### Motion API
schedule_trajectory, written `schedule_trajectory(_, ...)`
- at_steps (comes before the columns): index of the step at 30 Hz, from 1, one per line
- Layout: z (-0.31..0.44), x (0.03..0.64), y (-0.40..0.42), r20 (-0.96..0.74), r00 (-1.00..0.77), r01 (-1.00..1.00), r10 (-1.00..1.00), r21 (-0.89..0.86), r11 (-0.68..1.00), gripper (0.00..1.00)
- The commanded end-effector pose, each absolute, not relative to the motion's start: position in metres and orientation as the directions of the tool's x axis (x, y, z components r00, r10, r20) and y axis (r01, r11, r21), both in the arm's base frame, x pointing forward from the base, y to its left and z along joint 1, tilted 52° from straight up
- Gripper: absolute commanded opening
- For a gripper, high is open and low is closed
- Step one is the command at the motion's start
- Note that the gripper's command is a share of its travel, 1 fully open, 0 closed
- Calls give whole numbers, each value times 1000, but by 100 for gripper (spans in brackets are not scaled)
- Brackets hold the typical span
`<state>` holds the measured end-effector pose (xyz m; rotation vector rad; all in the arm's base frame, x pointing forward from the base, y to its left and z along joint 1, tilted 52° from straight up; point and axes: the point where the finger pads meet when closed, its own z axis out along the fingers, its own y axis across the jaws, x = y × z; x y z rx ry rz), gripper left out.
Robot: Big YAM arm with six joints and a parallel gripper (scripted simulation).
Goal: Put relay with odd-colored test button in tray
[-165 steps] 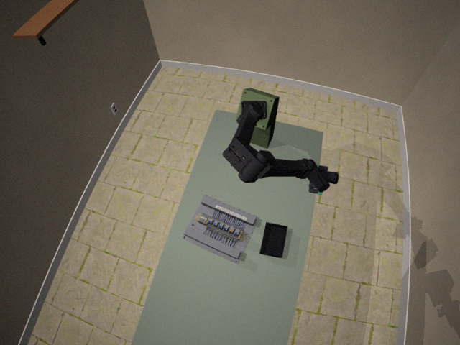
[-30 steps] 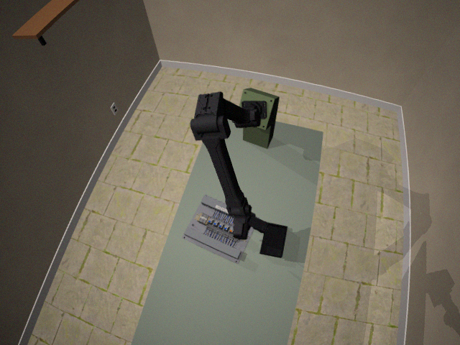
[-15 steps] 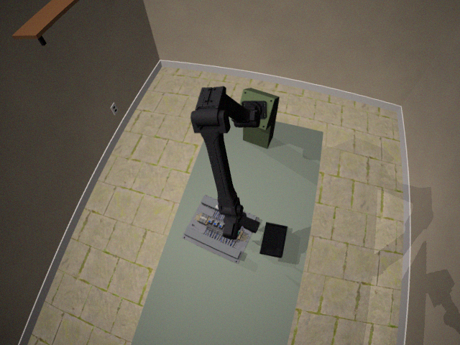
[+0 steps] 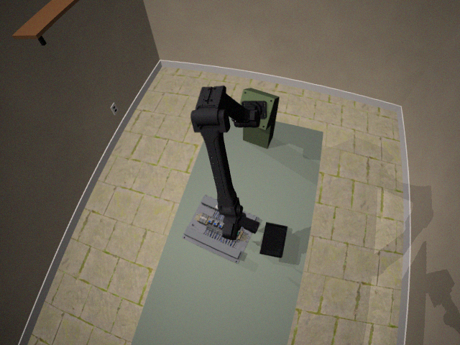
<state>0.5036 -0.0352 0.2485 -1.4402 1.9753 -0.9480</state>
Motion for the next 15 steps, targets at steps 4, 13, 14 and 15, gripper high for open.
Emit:
schedule_trajectory(4, 251, 503, -32, -2, -295, -596, -955, -782, 186, 59)
schedule_trajectory(13, 256, 504, -32, -6, -295, -589, -955, -787, 187, 59)
schedule_trajectory(14, 256, 504, -32, -6, -295, -588, -955, -787, 187, 59)
schedule_trajectory(15, 256, 504, -32, -6, -295, -588, -955, -787, 187, 59)
